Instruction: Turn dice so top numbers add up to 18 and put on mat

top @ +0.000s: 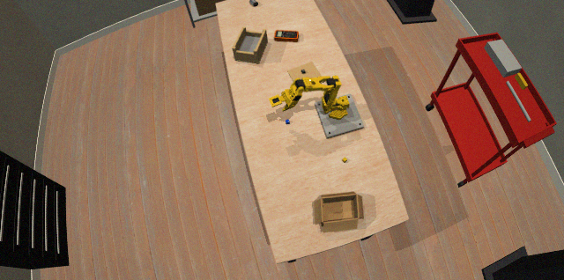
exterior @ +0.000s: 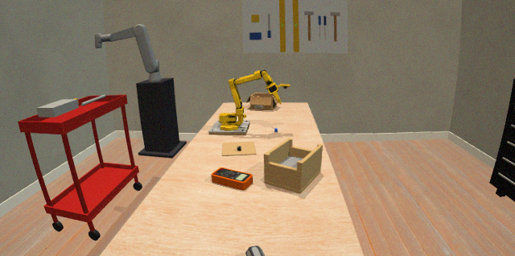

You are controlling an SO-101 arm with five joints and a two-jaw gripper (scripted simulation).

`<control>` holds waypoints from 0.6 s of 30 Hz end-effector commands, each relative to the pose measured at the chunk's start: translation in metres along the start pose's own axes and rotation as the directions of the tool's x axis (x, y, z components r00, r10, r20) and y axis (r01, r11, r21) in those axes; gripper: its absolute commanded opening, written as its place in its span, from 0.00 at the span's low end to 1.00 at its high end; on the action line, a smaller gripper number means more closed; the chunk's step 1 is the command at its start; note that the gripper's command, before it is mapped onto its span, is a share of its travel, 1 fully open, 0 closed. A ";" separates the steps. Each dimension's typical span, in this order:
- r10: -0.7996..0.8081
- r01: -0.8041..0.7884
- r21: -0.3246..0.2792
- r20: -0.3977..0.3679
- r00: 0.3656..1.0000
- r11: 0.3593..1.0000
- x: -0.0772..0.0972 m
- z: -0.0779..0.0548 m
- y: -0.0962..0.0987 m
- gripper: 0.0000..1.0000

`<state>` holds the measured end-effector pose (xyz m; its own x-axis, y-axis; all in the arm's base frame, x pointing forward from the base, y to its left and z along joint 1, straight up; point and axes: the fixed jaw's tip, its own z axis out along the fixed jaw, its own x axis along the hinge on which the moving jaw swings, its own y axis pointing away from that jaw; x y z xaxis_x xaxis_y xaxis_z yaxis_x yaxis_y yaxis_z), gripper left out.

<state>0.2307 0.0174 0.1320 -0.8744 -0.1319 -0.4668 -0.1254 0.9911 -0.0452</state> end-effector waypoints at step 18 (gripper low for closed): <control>0.130 -0.130 -0.005 -0.022 0.991 0.991 0.002 0.006 0.003 0.25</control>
<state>0.2321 0.0185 0.1316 -0.8825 -0.0067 -0.4703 -0.0157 0.9998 0.0154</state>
